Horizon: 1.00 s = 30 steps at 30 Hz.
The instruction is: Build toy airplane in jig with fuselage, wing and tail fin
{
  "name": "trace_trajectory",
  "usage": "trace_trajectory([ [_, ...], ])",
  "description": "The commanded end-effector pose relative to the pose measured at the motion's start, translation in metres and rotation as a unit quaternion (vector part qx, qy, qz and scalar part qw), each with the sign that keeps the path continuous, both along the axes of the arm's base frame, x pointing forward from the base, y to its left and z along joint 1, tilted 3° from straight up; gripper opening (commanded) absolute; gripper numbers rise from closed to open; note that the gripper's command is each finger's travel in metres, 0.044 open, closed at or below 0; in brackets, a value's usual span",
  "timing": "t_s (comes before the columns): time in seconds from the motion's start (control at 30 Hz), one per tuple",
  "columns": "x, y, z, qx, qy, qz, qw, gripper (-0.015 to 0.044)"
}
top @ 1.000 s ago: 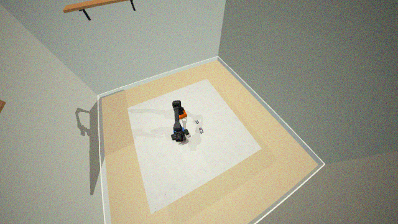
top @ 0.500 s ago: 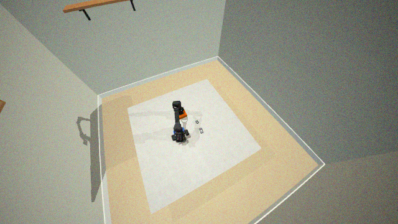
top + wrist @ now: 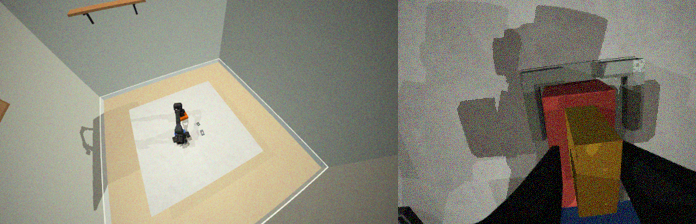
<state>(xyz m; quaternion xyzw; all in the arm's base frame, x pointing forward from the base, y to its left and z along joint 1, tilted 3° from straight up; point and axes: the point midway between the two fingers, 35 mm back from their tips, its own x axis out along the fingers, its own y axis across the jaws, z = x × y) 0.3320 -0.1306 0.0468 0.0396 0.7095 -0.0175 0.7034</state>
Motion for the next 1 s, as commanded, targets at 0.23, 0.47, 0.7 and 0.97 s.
trace_trajectory([
  [0.23, 0.000, 0.000, 0.000, 0.000, 0.000, 0.000, 1.000, 0.0260],
  [0.47, 0.002, -0.003, 0.081, -0.003, -0.001, 0.001, 1.000, 0.0260],
  [0.7, 0.003, -0.002, 0.091, -0.003, -0.001, 0.001, 1.000, 0.0260],
  [0.97, 0.003, -0.002, 0.091, -0.003, -0.001, 0.001, 1.000, 0.0260],
])
